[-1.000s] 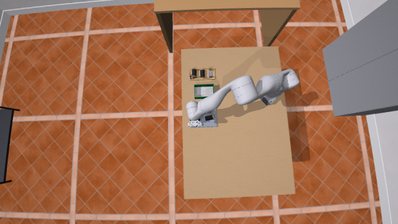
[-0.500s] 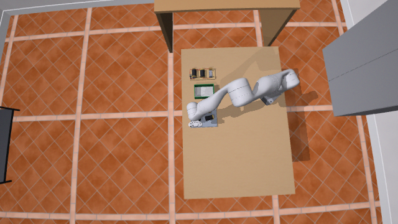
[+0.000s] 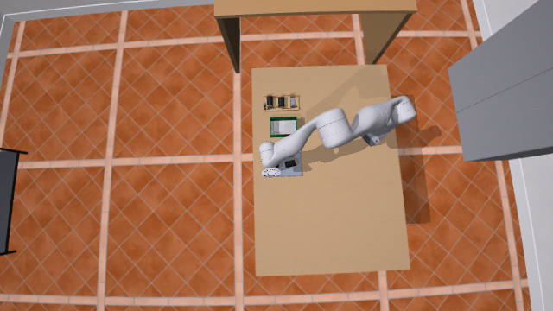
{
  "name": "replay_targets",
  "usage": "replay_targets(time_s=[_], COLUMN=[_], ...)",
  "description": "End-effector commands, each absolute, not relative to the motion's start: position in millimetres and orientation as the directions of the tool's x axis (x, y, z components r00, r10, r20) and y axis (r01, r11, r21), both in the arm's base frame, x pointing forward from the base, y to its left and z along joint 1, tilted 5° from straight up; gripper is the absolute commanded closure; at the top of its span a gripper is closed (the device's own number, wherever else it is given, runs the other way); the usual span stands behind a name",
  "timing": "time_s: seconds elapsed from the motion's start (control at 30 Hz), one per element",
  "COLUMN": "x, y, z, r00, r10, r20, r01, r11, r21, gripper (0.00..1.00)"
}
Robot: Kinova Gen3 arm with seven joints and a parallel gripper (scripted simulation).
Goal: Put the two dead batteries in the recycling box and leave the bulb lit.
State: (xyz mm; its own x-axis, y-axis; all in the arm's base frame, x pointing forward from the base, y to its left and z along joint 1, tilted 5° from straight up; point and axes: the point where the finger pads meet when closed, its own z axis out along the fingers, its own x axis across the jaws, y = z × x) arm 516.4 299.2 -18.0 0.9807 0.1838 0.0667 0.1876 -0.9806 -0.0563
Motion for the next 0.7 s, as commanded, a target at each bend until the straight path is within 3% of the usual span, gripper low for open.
replay_targets(time_s=[0.0,0.67], x=[517,516], y=[300,298], z=[-17,10], r00=[0.981,0.981], r10=[0.184,0.184], r20=[0.069,0.069], r01=[0.188,0.188], r11=[-0.981,-0.981], r21=[-0.057,-0.057], gripper=[0.10,0.10])
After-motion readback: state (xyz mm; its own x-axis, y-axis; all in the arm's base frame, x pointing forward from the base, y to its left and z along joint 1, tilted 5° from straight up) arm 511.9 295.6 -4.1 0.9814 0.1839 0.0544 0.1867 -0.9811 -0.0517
